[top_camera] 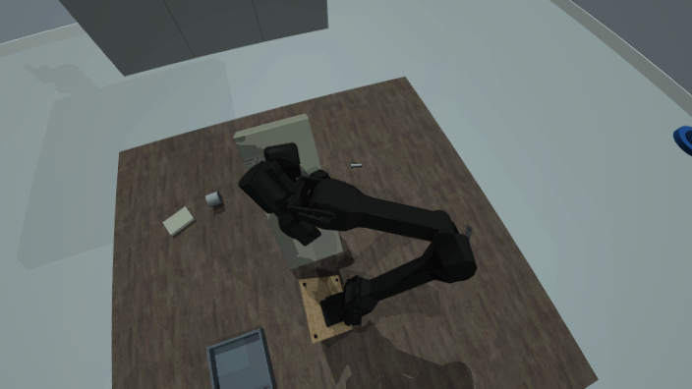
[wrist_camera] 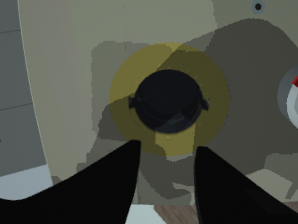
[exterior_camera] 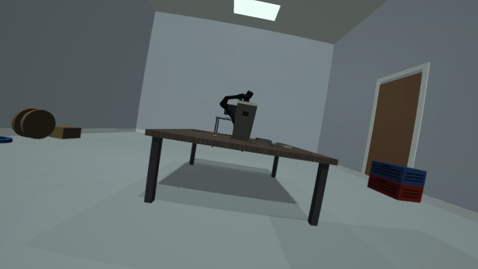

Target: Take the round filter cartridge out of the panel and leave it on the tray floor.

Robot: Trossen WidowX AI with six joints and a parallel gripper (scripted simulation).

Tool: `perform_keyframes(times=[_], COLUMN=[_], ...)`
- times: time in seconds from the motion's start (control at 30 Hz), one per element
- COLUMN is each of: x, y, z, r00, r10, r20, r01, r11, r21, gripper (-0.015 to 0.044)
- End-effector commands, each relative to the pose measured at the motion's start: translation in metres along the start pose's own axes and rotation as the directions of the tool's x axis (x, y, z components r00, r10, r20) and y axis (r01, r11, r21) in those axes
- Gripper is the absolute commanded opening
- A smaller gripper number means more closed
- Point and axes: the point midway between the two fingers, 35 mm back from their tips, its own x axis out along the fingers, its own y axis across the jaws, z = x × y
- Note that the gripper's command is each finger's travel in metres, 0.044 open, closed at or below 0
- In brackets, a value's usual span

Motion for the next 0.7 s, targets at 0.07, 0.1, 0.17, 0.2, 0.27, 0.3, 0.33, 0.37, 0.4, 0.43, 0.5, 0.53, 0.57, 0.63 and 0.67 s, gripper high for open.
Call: perform_keyframes(times=[0.07,0.1,0.17,0.2,0.27,0.3,0.33,0.37,0.4,0.43,0.5,0.53,0.57,0.63,0.67], x=[-0.015,-0.021,-0.031,-0.037,-0.044,-0.045,-0.044,-0.042,-0.039,-0.035,-0.027,-0.023,-0.020,-0.014,-0.012], y=[0.026,0.033,0.047,0.053,0.061,0.062,0.061,0.057,0.051,0.043,0.027,0.019,0.011,-0.006,-0.015], z=[-0.005,-0.006,-0.007,-0.007,-0.008,-0.008,-0.008,-0.008,-0.007,-0.006,-0.004,-0.003,-0.002,0.002,0.003], r00=[1.000,1.000,1.000,1.000,1.000,1.000,1.000,1.000,0.999,0.998,0.993,0.989,0.984,0.972,0.964], r10=[-0.001,0.000,0.001,0.002,0.004,0.004,0.000,-0.013,-0.035,-0.062,-0.119,-0.147,-0.176,-0.234,-0.264], r20=[0.001,0.000,-0.002,-0.003,-0.003,-0.003,-0.004,-0.004,-0.004,-0.003,-0.001,0.002,0.004,0.012,0.016], r01=[0.001,0.000,-0.001,-0.002,-0.004,-0.004,0.000,0.013,0.034,0.059,0.104,0.121,0.134,0.145,0.141], r11=[1.000,1.000,1.000,1.000,1.000,1.000,1.000,0.998,0.987,0.962,0.872,0.809,0.735,0.561,0.464], r21=[-0.003,-0.001,0.004,0.006,0.009,0.009,-0.009,-0.064,-0.155,-0.267,-0.479,-0.576,-0.665,-0.815,-0.875], gripper=[0.0228,0.0255,0.0307,0.0333,0.0386,0.0412,0.0386,0.0360,0.0333,0.0307,0.0305,0.0305,0.0305,0.0305,0.0305])
